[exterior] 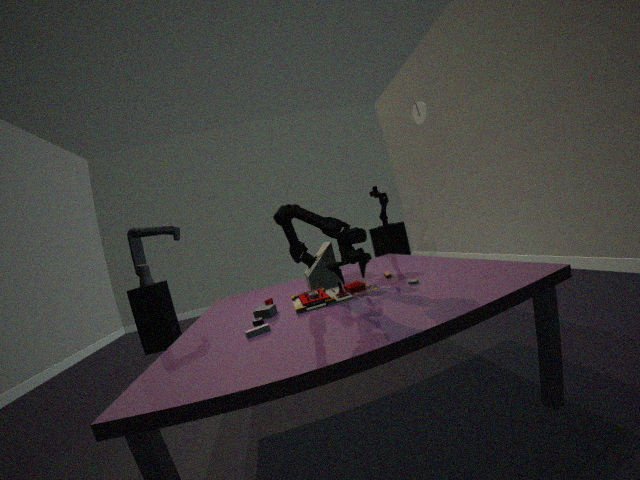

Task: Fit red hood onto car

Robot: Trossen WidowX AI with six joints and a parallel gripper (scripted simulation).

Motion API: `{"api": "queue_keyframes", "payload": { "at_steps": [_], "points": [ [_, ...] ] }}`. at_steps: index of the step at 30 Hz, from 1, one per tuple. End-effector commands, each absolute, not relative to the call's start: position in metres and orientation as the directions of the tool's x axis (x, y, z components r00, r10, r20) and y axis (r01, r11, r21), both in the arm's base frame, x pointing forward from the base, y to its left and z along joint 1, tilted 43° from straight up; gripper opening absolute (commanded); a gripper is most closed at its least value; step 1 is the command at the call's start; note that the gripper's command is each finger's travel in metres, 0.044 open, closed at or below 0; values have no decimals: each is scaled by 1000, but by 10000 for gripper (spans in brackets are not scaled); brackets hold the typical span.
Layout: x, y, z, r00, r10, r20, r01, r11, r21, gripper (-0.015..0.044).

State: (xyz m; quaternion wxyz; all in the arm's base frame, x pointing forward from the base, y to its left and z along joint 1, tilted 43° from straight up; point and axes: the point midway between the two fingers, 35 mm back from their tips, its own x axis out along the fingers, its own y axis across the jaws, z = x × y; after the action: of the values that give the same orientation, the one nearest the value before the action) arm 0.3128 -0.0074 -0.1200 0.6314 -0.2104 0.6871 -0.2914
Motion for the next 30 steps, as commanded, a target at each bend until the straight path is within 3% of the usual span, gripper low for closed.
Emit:
{"api": "queue_keyframes", "payload": {
  "at_steps": [1,30],
  "points": [
    [311,-11,-122,-116,-661,-741,74,739,-670,440],
    [308,-21,-132,-116,-662,-741,74,738,-671,440]
  ]
}}
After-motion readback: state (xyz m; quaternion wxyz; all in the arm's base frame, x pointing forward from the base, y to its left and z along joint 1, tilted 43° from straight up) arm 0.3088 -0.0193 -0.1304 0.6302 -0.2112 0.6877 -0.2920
